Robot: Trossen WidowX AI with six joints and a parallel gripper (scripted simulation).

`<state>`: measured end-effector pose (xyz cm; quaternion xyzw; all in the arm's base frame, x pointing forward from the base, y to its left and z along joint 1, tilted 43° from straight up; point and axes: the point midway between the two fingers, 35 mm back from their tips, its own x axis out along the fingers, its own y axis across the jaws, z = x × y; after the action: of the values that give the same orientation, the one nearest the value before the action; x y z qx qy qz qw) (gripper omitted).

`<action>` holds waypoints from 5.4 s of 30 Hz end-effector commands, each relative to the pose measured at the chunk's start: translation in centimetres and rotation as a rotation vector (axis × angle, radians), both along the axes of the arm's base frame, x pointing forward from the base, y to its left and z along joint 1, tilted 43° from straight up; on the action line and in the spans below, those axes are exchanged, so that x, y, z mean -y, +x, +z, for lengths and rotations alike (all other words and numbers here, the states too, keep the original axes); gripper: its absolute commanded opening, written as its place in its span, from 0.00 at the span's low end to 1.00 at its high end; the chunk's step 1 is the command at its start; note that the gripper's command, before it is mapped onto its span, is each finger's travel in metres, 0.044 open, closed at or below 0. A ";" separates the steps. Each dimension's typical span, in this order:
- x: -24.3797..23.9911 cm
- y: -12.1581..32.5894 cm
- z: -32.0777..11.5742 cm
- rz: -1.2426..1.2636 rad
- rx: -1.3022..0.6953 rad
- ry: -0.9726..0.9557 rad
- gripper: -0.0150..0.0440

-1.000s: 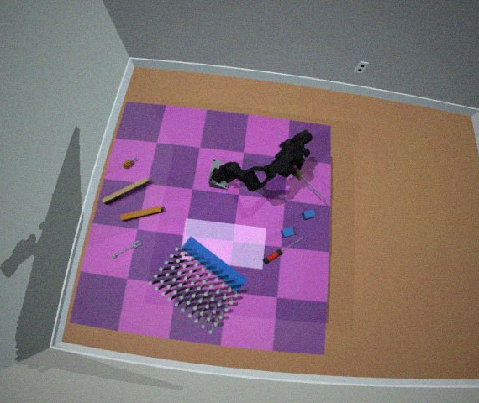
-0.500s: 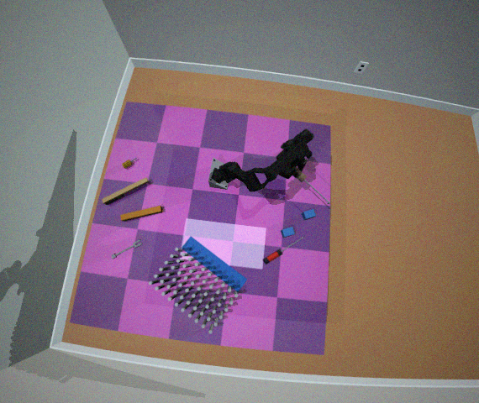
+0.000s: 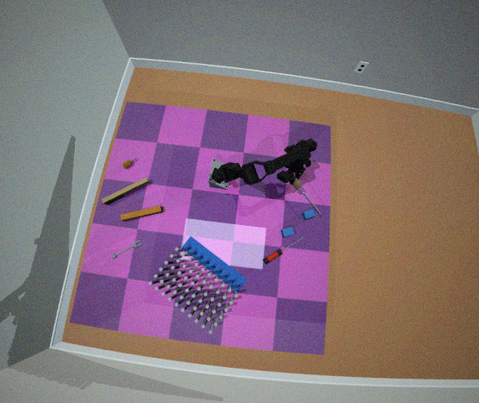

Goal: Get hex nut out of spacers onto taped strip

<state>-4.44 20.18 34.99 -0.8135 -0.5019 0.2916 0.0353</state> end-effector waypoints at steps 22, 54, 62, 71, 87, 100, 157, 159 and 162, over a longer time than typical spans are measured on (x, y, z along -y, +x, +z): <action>-2.1 5.2 -3.2 -0.241 -0.099 -0.172 0.25; -2.6 13.2 -6.3 -0.531 -0.334 -0.265 0.25; -2.3 15.3 -7.1 -0.588 -0.394 -0.278 0.25; -1.6 17.8 -7.9 -0.647 -0.463 -0.282 0.25; 0.2 22.2 -9.0 -0.743 -0.585 -0.260 0.25; 2.8 25.8 -9.7 -0.829 -0.667 -0.211 0.25; 6.0 33.7 -17.4 -0.965 -0.857 0.050 0.25; 5.2 33.5 -18.2 -0.964 -0.857 0.052 0.25; 4.1 33.1 -19.4 -0.963 -0.857 0.056 0.25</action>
<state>28.90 15.16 16.72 -0.7569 -0.0319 0.5318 0.3784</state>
